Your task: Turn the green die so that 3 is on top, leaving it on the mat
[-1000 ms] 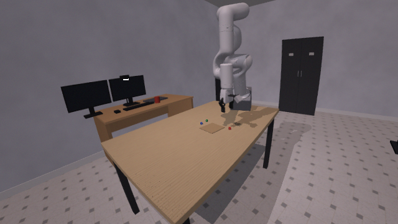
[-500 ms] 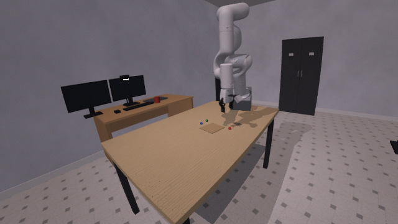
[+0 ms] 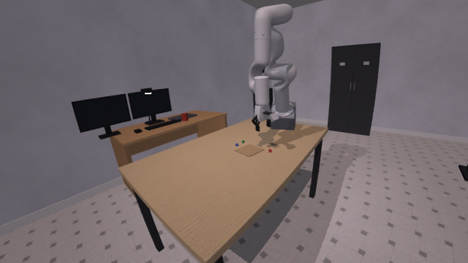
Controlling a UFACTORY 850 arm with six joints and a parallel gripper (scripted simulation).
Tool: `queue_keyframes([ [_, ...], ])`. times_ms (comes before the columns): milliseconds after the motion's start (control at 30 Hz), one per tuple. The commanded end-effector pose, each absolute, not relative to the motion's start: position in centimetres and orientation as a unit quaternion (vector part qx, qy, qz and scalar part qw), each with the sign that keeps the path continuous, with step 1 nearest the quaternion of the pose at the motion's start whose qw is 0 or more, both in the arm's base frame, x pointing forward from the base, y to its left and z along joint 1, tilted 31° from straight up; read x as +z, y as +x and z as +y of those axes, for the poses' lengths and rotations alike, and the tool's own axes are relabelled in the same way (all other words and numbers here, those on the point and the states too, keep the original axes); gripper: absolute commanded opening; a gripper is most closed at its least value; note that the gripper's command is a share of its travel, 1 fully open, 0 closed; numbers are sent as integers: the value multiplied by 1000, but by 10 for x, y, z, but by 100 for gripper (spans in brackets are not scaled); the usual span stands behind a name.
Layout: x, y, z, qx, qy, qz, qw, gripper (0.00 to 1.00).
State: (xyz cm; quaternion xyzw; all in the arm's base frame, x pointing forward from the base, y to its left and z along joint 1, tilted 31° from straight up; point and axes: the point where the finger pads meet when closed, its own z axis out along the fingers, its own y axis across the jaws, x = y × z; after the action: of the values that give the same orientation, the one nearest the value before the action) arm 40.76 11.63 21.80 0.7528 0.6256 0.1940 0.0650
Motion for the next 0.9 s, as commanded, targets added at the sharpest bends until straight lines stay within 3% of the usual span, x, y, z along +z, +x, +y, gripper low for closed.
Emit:
queue_keyframes([
  [0,206,408,83,195,793,576,32,100],
  [867,177,414,-50,251,919,302,-41,100],
])
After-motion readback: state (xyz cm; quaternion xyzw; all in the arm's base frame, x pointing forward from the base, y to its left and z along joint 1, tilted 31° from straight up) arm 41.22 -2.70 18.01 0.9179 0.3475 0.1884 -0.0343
